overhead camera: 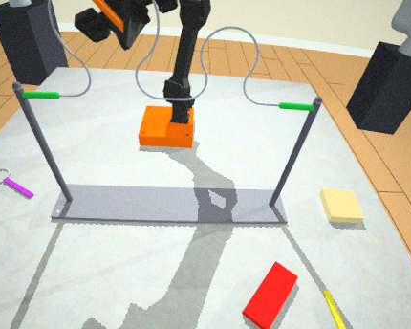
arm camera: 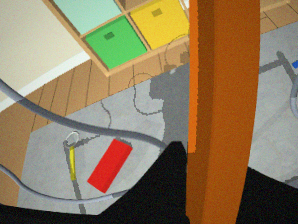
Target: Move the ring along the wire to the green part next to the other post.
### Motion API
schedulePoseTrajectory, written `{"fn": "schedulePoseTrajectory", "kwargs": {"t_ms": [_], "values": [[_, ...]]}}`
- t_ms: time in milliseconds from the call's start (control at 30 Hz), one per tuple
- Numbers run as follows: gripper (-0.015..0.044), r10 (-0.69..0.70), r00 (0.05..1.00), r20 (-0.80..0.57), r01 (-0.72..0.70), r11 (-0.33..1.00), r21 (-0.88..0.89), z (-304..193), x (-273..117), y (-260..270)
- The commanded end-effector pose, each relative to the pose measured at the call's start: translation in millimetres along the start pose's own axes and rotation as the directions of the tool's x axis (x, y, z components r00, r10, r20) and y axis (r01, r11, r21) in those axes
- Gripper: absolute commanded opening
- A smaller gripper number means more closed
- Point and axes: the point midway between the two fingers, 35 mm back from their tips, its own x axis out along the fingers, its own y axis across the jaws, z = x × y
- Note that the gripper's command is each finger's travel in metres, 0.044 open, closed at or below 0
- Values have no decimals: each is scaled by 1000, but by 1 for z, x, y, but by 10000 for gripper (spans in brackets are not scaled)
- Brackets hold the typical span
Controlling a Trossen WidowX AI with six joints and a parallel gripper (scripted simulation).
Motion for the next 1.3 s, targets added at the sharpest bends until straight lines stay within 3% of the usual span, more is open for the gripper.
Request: {"fn": "schedulePoseTrajectory", "kwargs": {"t_ms": [0, 1267], "values": [[-150, -28, 1000, 13, 29, 998, -49, 1, -2, 0], [-150, -254, 959, 124, 283, 861, -423, 5, -3, -17]]}}
